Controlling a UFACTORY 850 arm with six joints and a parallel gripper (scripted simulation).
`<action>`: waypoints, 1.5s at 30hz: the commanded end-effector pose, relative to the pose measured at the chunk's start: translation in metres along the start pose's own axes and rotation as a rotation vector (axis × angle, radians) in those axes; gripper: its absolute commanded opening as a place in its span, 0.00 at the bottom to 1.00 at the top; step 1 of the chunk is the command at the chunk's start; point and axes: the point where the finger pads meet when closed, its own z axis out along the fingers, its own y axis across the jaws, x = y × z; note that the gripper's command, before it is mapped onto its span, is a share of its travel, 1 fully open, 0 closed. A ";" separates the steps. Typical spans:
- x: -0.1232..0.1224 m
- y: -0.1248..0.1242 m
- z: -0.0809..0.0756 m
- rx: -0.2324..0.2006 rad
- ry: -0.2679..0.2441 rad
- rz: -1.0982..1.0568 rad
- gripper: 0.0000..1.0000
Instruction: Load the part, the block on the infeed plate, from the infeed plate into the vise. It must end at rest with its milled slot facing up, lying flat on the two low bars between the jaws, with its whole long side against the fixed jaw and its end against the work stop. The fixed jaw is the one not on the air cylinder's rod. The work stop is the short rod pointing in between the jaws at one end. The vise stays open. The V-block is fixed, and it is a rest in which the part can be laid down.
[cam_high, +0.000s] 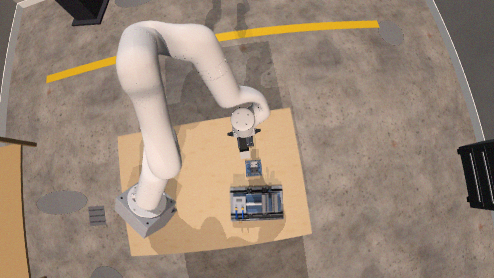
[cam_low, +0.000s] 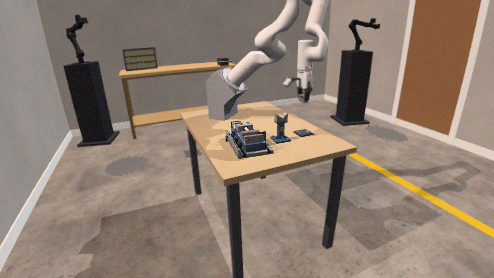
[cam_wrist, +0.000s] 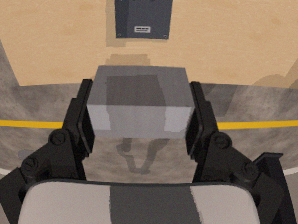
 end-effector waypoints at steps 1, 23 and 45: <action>0.000 -0.001 -0.007 0.000 0.000 0.000 0.00; 0.000 -0.001 -0.015 0.000 0.000 0.000 0.00; 0.001 0.000 -0.015 -0.001 0.004 0.001 0.00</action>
